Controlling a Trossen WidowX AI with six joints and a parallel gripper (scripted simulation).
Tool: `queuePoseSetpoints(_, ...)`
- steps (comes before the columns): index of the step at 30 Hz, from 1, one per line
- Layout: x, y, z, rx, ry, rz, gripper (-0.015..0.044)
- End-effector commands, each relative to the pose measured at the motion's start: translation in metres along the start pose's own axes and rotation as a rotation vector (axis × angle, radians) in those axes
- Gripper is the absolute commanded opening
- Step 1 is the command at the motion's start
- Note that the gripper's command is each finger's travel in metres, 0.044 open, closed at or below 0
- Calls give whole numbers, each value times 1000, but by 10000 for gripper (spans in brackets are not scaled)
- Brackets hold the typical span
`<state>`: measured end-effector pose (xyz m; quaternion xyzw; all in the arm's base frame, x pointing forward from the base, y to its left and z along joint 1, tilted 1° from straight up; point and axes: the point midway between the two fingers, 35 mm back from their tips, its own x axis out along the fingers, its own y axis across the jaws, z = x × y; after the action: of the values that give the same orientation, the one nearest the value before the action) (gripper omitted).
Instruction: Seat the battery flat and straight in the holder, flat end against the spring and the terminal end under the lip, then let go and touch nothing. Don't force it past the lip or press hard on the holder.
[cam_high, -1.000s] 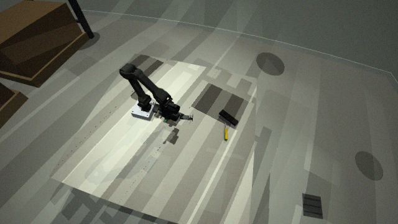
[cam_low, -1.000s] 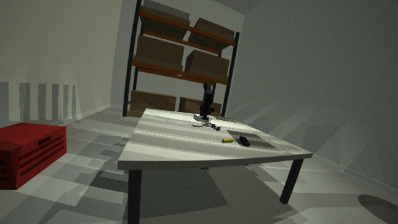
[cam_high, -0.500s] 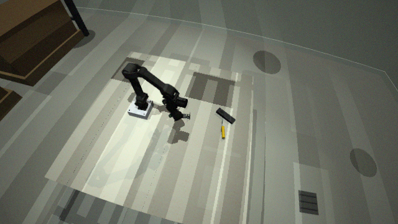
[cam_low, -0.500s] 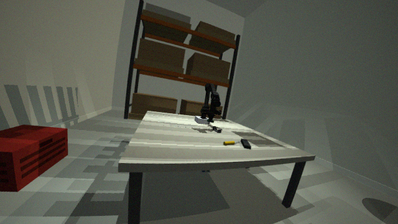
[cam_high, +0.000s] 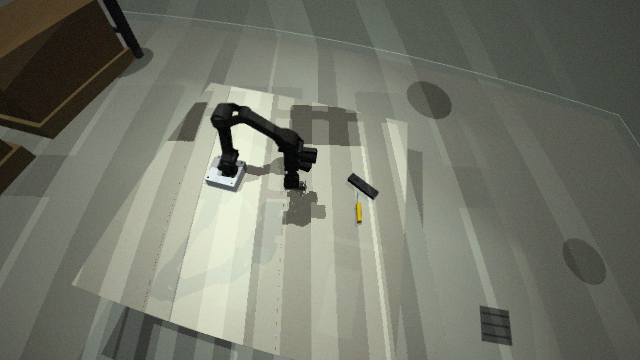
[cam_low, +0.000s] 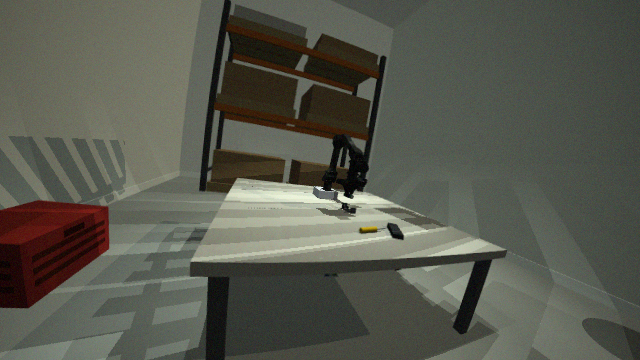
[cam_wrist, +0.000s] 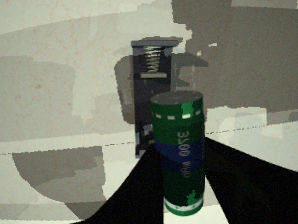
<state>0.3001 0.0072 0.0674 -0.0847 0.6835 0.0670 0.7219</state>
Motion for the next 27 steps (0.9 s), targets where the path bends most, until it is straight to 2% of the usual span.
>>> queuePoseSetpoints(1,0,7,12,130,9,-2,84)
queuePoseSetpoints(9,2,8,12,140,19,1,84)
queuePoseSetpoints(27,41,9,4,121,272,20,84)
